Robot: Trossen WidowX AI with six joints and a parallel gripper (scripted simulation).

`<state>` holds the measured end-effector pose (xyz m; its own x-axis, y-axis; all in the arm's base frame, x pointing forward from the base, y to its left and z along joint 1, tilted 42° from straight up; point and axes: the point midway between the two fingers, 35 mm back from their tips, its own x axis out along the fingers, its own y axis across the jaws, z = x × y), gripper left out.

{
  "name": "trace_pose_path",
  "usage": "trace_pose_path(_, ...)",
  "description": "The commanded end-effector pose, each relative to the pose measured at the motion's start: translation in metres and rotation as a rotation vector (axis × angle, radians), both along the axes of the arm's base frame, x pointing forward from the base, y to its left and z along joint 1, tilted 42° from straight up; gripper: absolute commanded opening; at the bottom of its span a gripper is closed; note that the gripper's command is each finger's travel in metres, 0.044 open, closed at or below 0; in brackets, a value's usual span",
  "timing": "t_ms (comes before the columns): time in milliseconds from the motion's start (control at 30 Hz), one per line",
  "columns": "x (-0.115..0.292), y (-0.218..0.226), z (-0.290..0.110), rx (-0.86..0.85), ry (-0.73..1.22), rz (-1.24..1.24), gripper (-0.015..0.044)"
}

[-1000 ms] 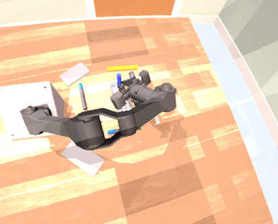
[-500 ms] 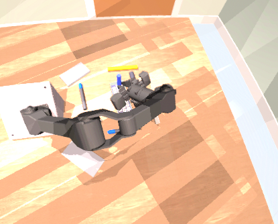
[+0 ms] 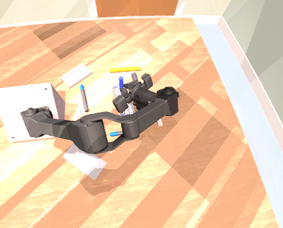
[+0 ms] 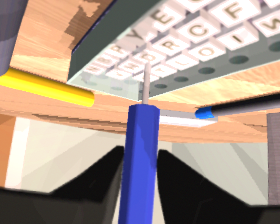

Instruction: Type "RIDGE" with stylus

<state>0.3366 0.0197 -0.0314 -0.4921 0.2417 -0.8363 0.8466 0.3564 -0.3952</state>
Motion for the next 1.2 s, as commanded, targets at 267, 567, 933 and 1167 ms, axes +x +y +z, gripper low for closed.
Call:
trace_pose_path(267,0.000,-0.004,-0.005,0.000,-0.002,0.006,0.0081)
trace_pose_path(567,0.000,-0.004,-0.005,0.000,-0.002,0.006,0.0081)
trace_pose_path(933,0.002,0.018,0.021,0.001,-0.002,0.006,0.0081)
trace_pose_path(1167,0.002,0.020,0.024,0.000,-0.012,0.008,0.0078)
